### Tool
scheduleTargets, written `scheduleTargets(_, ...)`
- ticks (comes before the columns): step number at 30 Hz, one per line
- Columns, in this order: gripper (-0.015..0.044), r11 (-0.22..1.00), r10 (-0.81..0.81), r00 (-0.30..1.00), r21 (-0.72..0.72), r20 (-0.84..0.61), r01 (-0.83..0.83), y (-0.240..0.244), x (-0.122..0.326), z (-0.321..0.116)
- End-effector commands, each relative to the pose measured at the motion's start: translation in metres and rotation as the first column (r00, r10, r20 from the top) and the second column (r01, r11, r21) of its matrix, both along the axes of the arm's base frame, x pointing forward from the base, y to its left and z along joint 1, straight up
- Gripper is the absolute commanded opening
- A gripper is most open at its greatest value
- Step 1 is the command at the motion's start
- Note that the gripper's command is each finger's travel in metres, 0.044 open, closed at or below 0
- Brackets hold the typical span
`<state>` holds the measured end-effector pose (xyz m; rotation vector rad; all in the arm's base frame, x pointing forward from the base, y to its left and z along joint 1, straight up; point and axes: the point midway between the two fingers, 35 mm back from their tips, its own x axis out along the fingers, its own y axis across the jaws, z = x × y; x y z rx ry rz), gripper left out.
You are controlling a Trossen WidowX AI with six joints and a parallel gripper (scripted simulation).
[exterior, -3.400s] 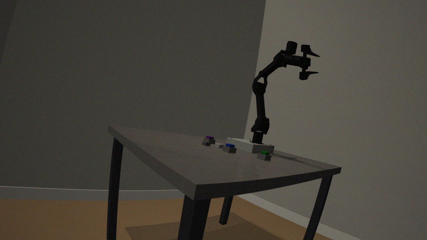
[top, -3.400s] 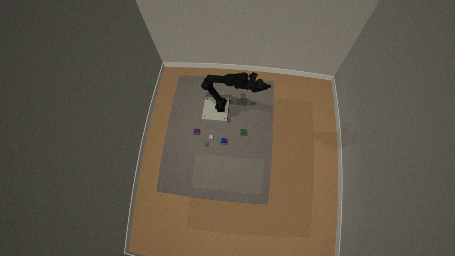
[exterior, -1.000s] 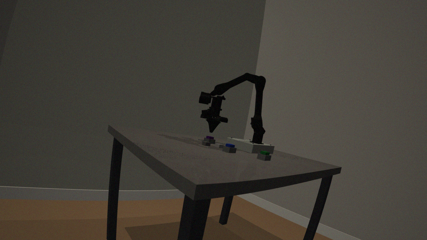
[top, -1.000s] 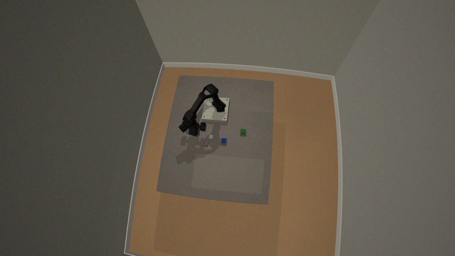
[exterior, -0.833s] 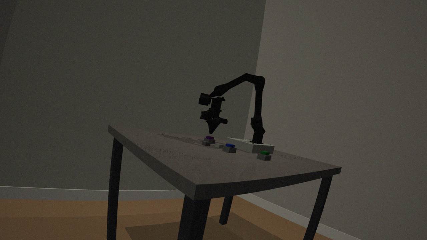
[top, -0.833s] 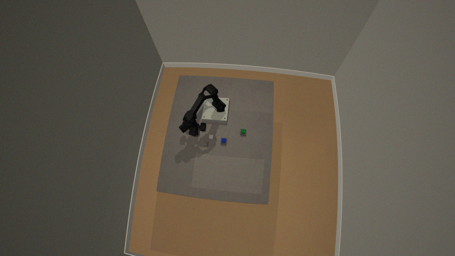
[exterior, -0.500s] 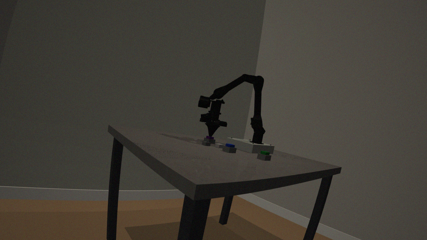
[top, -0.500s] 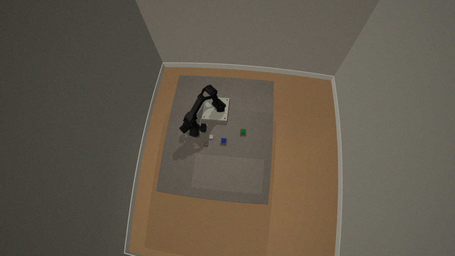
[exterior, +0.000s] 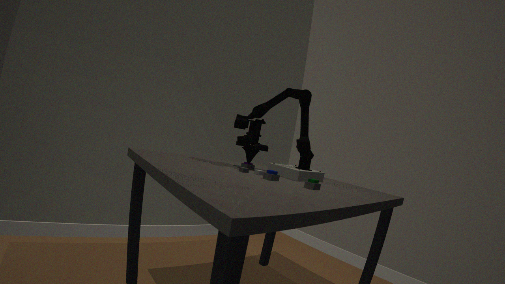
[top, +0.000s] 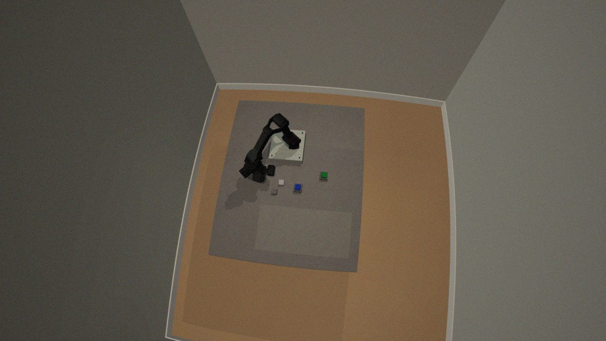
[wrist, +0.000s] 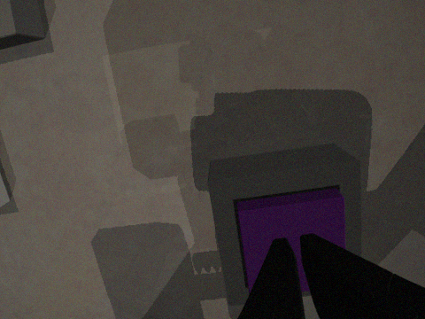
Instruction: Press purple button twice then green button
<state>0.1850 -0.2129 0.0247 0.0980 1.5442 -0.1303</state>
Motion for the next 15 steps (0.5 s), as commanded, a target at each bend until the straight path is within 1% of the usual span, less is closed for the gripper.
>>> scheduleTargets(1, 0.002, 1.0, -0.005, 1.0, -0.003, -0.002, 0.005, 0.0, 0.0, 0.0)
scheduleTargets(7, 0.002, 1.0, -0.005, 1.0, -0.003, -0.002, 0.005, 0.0, 0.0, 0.0)
scheduleTargets(8, 0.002, 1.0, 0.0, 1.0, 0.0, 0.0, 0.0, 0.0, 0.0, 0.002)
scheduleTargets(11, 0.002, 1.0, -0.005, 1.0, -0.002, -0.002, 0.005, 0.0, -0.001, 0.029)
scheduleTargets(15, 0.002, 1.0, -0.005, 1.0, -0.003, -0.002, 0.005, 0.0, -0.001, 0.032)
